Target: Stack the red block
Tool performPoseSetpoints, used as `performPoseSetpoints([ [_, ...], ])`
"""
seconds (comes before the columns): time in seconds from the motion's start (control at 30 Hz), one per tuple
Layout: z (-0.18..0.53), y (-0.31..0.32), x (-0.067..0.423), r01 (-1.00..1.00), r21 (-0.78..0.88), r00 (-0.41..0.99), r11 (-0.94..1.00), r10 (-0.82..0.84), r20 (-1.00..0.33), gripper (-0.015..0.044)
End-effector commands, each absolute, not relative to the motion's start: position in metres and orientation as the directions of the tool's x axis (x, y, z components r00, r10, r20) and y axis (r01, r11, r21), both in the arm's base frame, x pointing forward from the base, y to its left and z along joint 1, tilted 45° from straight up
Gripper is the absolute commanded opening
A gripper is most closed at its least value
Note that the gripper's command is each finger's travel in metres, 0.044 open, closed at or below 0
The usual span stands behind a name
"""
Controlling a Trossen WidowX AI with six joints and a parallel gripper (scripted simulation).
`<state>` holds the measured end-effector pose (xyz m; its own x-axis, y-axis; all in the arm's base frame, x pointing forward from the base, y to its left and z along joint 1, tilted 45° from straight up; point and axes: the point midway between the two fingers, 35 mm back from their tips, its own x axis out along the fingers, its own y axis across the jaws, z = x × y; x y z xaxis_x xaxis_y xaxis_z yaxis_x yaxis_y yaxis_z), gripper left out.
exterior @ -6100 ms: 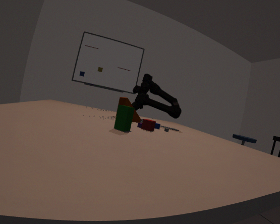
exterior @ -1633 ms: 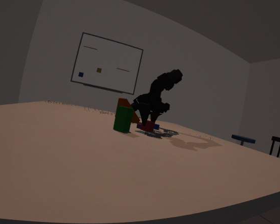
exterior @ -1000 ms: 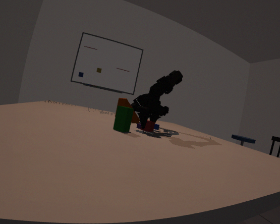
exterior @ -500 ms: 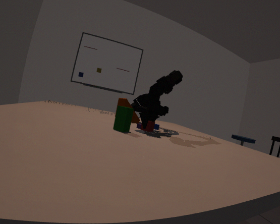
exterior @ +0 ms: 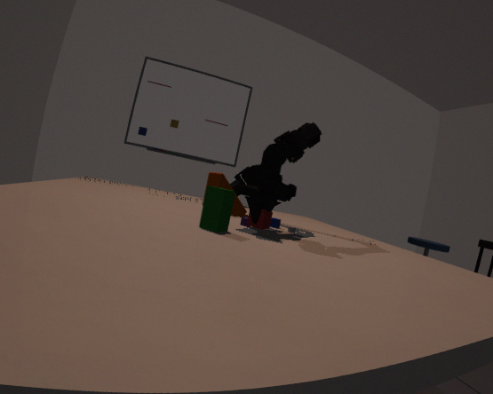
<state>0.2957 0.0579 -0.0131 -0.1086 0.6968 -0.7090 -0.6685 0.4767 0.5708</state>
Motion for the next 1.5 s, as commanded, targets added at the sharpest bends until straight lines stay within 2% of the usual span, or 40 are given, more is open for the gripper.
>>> performPoseSetpoints([
  [0.0,0.001,0.044,0.302,-0.680,0.556,-0.096,0.479,0.693,-0.715,0.0000],
  [0.7,0.064,-0.017,0.311,-0.679,0.555,-0.097,0.480,0.691,-0.716,0.0000],
  [1.03,0.063,-0.019,0.312,-0.679,0.555,-0.097,0.480,0.691,-0.716,0.0000],
  [1.47,0.045,-0.046,0.348,-0.680,0.552,-0.095,0.482,0.689,-0.719,0.0000],
])
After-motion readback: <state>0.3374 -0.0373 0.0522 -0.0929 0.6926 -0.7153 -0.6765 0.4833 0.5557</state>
